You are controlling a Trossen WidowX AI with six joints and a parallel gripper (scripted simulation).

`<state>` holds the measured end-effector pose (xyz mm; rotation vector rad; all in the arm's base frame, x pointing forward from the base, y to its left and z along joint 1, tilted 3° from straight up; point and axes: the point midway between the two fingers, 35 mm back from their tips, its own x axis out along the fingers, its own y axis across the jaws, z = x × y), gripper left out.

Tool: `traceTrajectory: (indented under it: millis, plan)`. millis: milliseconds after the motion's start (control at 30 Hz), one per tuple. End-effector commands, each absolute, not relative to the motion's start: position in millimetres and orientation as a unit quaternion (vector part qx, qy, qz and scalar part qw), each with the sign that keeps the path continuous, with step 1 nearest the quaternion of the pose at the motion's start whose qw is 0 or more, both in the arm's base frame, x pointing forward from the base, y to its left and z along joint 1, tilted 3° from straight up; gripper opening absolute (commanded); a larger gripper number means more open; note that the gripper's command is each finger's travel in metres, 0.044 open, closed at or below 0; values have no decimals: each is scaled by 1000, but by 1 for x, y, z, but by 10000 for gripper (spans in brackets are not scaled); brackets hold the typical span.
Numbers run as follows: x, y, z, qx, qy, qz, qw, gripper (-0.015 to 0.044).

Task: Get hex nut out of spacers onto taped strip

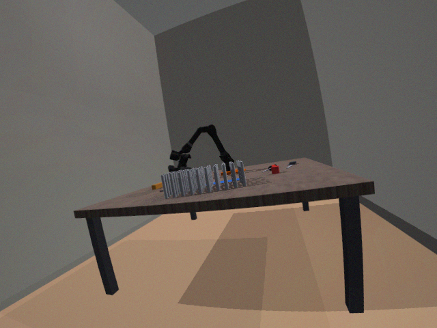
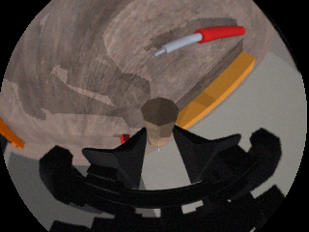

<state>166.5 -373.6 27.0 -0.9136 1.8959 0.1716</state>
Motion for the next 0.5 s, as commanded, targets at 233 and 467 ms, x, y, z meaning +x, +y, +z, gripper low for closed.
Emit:
traceTrajectory:
  millis: [233, 467]
  plan:
    - [166, -372, 22, -377, 781, 71, 493, 52]
    - [166, -372, 22, -377, 781, 71, 493, 236]
